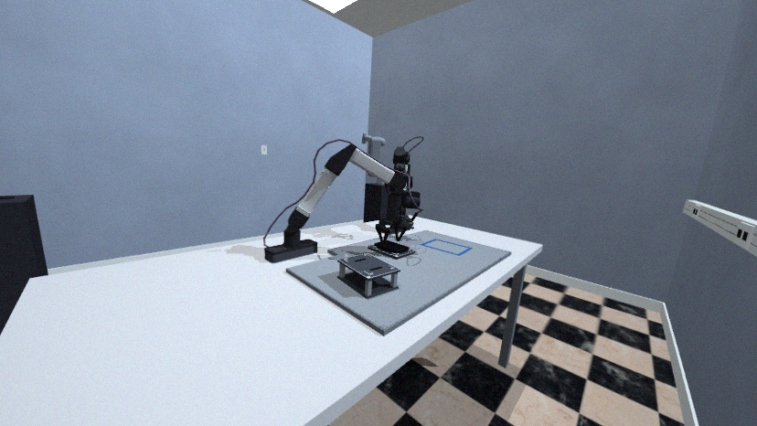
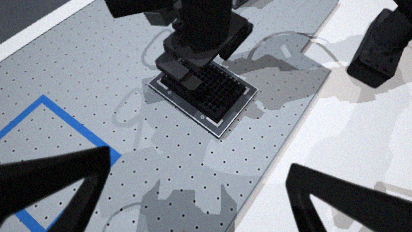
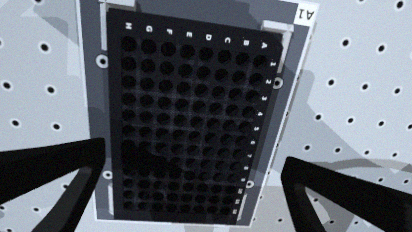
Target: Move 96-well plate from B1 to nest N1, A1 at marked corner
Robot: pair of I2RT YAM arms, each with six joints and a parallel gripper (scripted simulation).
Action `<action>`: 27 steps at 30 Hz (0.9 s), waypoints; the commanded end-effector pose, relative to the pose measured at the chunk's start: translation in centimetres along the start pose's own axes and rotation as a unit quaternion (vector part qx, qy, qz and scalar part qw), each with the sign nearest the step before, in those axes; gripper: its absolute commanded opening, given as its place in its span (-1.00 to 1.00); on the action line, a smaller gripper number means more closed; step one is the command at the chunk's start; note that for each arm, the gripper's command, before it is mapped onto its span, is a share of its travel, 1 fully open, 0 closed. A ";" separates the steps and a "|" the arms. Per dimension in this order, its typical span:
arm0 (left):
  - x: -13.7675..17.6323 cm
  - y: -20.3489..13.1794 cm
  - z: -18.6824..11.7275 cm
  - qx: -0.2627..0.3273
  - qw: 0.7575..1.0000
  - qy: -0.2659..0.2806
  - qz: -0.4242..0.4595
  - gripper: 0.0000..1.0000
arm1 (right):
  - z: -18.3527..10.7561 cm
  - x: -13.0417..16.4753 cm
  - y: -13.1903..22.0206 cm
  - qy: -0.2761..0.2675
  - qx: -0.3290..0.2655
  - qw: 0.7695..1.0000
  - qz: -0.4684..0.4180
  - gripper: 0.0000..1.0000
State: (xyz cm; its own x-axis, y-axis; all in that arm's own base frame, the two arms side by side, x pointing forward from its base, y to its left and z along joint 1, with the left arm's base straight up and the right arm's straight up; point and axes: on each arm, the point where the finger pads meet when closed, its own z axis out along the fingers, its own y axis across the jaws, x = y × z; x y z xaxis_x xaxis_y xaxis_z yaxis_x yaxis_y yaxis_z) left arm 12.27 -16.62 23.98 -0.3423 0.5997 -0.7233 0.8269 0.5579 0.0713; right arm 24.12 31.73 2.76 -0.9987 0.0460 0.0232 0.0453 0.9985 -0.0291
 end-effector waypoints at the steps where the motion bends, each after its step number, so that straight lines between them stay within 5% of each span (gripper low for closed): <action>1: -0.4 0.3 0.2 -0.007 1.000 -0.013 -0.007 1.00 | 0.3 -0.3 1.2 -0.015 -0.013 1.000 0.000 1.00; 21: 0.8 0.4 0.8 -0.012 1.000 -0.014 -0.011 1.00 | 2.5 -0.3 1.2 -0.013 -0.011 1.000 0.000 1.00; 27: 1.2 0.4 1.2 -0.013 1.000 -0.015 -0.012 1.00 | 1.1 -0.3 1.2 -0.023 -0.025 0.999 -0.001 0.69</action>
State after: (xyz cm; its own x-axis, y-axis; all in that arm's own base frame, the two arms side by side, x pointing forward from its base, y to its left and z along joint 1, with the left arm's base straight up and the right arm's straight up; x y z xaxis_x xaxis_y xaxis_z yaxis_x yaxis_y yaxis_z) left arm 12.14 -16.17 21.99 -0.3498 0.5970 -0.7219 0.8204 0.5673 0.0716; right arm 24.08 32.36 0.80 -0.9990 0.0424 0.0143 0.0422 0.9990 -0.0152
